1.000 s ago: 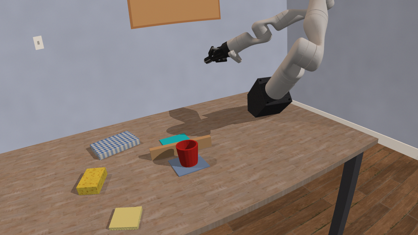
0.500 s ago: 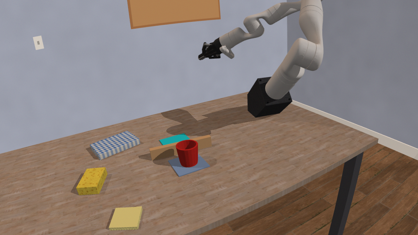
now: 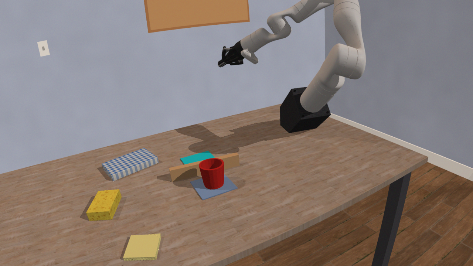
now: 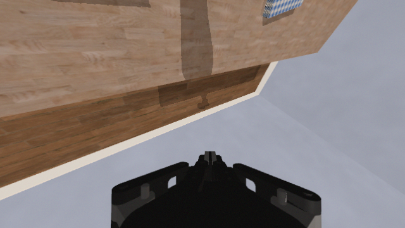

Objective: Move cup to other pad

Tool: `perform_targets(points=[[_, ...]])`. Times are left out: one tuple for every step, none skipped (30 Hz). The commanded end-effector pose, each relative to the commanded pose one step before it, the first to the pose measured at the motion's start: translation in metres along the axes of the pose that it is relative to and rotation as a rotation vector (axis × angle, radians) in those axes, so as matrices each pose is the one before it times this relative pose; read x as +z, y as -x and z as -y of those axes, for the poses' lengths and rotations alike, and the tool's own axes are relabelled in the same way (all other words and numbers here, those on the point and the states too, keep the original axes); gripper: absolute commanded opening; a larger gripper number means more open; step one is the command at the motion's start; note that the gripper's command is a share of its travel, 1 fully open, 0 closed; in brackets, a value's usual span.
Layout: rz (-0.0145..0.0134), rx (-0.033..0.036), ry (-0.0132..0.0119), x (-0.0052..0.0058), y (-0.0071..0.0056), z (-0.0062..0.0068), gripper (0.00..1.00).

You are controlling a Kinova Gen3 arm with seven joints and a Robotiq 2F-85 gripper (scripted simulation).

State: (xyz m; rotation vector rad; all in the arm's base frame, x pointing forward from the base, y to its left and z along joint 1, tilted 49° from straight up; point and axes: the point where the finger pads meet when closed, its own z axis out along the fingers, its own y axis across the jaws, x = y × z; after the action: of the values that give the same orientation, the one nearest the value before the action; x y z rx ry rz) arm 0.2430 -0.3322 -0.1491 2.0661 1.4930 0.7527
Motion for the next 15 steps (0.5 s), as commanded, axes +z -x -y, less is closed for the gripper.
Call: perform_targets(points=[[-0.00174, -0.01106, -0.00253, 0.00116, -0.00036, -0.00317, 0.0], [0.0, 0.0, 0.0, 0.0, 0.0, 0.0, 0.0], [0.0, 0.0, 0.0, 0.0, 0.0, 0.0, 0.0], [0.0, 0.0, 0.0, 0.0, 0.0, 0.0, 0.0], [0.0, 0.0, 0.0, 0.0, 0.0, 0.0, 0.0], [0.0, 0.0, 0.0, 0.0, 0.0, 0.0, 0.0], [-0.00298, 0.00506, -0.00607, 0.00241, -0.00079, -0.00544, 0.0], [0.0, 0.0, 0.0, 0.0, 0.0, 0.0, 0.0], [0.0, 0.0, 0.0, 0.0, 0.0, 0.0, 0.0], [0.0, 0.0, 0.0, 0.0, 0.0, 0.0, 0.0], [0.0, 0.0, 0.0, 0.0, 0.0, 0.0, 0.0], [0.0, 0.0, 0.0, 0.0, 0.0, 0.0, 0.0], [0.0, 0.0, 0.0, 0.0, 0.0, 0.0, 0.0], [0.0, 0.0, 0.0, 0.0, 0.0, 0.0, 0.0], [-0.00339, 0.00518, -0.00632, 0.00245, -0.00114, -0.00566, 0.0]])
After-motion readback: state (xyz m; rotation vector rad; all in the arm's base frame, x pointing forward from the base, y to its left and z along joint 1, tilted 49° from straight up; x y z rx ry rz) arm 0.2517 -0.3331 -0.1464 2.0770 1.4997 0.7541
